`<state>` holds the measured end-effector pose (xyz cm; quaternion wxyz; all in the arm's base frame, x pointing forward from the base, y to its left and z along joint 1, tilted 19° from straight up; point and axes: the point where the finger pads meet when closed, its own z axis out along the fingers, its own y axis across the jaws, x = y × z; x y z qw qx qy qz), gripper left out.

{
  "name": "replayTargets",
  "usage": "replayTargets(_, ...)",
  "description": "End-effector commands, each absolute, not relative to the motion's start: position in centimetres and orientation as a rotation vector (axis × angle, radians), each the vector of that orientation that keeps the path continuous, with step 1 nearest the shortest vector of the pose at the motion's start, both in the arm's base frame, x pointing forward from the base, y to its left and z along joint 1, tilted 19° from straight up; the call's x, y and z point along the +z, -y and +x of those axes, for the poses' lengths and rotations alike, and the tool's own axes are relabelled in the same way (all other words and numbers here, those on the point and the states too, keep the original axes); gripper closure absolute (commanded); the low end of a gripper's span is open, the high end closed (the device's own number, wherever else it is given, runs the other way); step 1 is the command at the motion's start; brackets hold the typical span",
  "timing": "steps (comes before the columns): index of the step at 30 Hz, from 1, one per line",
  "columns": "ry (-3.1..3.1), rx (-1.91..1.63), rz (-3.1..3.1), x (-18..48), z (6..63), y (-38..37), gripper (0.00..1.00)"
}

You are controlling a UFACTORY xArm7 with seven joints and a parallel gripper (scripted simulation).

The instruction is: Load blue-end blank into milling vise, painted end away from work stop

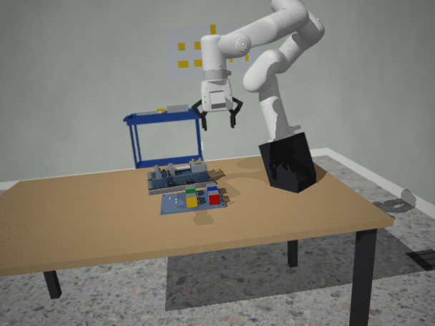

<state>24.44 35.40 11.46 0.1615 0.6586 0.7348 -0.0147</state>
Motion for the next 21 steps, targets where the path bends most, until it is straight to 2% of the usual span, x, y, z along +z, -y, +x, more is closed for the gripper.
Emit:
replayTargets(1, -2.1, -0.035, 1.879, 12.0, 25.3, -34.0, 0.0)
replayTargets(8, -2.1, -0.035, 1.879, 12.0, 25.3, -34.0, 0.0)
replayTargets(21, -2.1, -0.035, 1.878, 13.0, 27.5, -29.6, 0.0)
